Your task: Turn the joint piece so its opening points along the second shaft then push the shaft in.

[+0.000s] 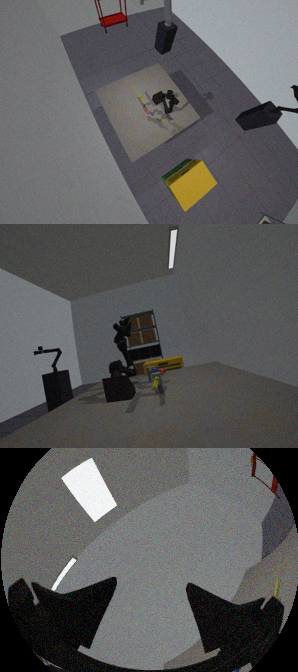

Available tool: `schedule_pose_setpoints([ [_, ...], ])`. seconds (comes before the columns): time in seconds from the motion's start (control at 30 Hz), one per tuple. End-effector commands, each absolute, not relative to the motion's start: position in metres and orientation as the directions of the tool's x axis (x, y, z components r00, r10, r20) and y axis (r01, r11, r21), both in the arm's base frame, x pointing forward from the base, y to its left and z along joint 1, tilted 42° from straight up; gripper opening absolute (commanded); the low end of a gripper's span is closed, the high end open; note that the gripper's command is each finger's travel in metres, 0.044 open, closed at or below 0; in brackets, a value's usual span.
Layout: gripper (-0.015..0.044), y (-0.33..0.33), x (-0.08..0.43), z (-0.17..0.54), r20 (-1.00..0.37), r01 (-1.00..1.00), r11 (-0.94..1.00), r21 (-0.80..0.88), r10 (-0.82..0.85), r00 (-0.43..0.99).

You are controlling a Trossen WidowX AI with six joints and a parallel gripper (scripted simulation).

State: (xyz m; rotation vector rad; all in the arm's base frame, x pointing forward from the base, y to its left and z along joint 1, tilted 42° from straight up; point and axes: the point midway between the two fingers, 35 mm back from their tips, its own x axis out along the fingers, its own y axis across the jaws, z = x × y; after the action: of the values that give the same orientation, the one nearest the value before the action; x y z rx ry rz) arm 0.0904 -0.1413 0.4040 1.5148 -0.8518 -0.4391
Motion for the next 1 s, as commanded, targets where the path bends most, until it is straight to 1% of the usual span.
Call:
schedule_pose_setpoints([
  [0.0, 0.0426, -0.141, 0.09, 0.404, 0.211, -0.251, 0.056, 0.966, -0.729, 0.651],
  [0.03, 0.044, -0.141, 0.09, 0.404, 0.211, -0.251, 0.056, 0.966, -0.729, 0.651],
  [0.3, 0.044, -0.154, 0.097, 0.401, 0.157, -0.206, 0.016, 0.978, -0.701, 0.695],
  [0.63, 0.044, -0.179, 0.118, 0.388, 0.026, -0.069, -0.044, 0.997, -0.623, 0.782],
  [0.97, 0.044, -0.196, 0.148, 0.368, -0.117, 0.1, -0.061, 0.993, -0.509, 0.853],
])
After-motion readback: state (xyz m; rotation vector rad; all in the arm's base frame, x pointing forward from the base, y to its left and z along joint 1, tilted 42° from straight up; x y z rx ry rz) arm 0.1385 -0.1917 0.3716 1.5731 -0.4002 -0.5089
